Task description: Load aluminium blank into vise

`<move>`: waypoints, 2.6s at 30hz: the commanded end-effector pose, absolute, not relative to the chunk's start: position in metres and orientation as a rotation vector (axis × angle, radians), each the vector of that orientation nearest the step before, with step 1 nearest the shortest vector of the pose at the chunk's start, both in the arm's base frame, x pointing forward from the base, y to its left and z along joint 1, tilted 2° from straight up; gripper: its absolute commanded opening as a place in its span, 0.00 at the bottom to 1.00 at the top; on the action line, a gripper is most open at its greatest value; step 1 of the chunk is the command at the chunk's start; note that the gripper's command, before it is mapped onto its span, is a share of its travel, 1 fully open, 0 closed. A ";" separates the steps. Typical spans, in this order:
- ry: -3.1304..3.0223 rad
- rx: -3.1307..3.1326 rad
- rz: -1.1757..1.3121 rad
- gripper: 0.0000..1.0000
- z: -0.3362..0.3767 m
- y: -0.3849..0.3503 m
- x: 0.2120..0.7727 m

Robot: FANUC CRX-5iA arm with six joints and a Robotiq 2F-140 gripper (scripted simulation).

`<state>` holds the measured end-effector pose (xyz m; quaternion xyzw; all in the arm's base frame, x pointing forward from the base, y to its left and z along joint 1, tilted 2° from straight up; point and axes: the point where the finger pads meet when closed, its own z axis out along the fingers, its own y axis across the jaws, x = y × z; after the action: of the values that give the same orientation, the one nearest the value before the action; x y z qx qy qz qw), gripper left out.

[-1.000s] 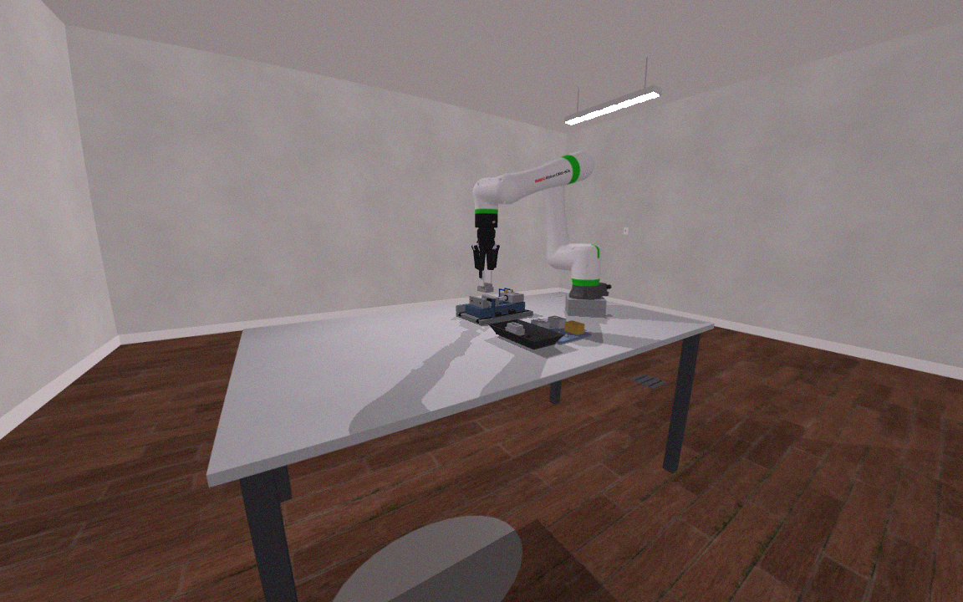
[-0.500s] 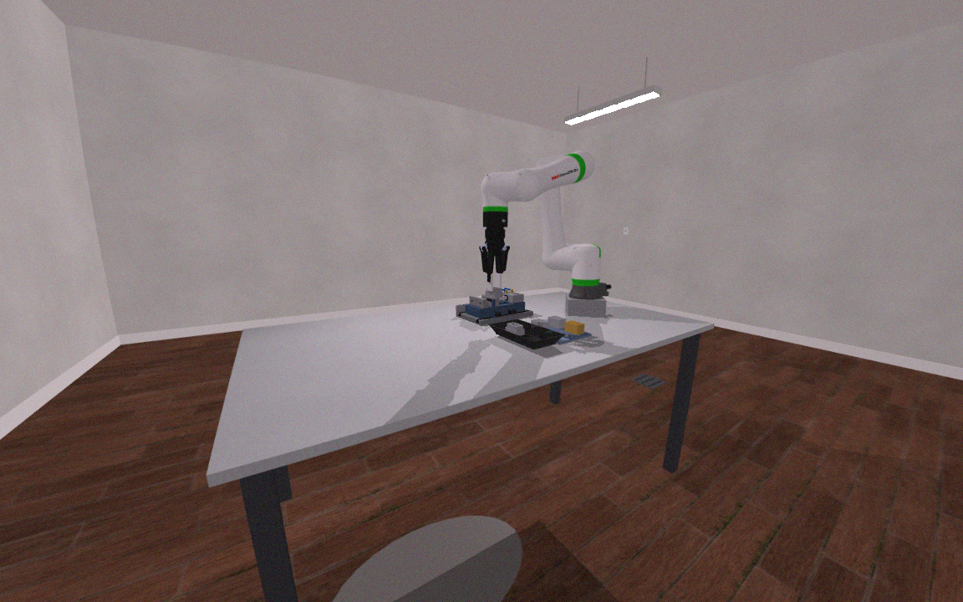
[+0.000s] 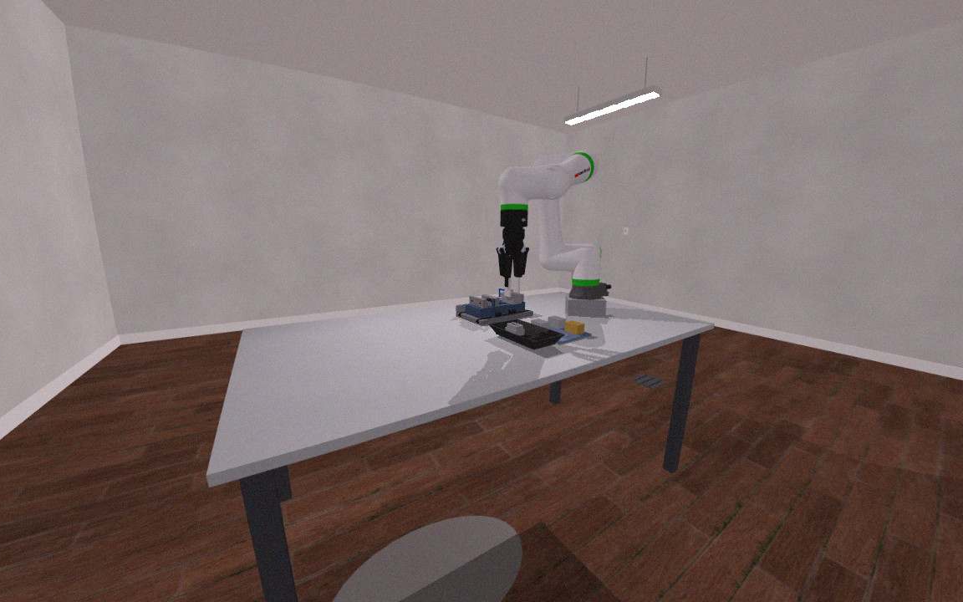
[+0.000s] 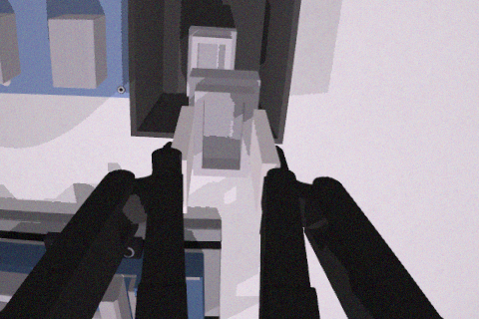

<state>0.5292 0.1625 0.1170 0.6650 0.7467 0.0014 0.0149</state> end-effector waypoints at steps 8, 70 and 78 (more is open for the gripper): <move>2.311 2.079 0.002 0.00 0.114 0.250 0.514; 2.308 2.081 0.002 0.00 0.108 0.275 0.507; 2.308 2.081 0.002 0.00 0.101 0.274 0.507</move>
<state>0.5065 0.2744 0.1038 0.6695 0.7426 0.0005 0.0166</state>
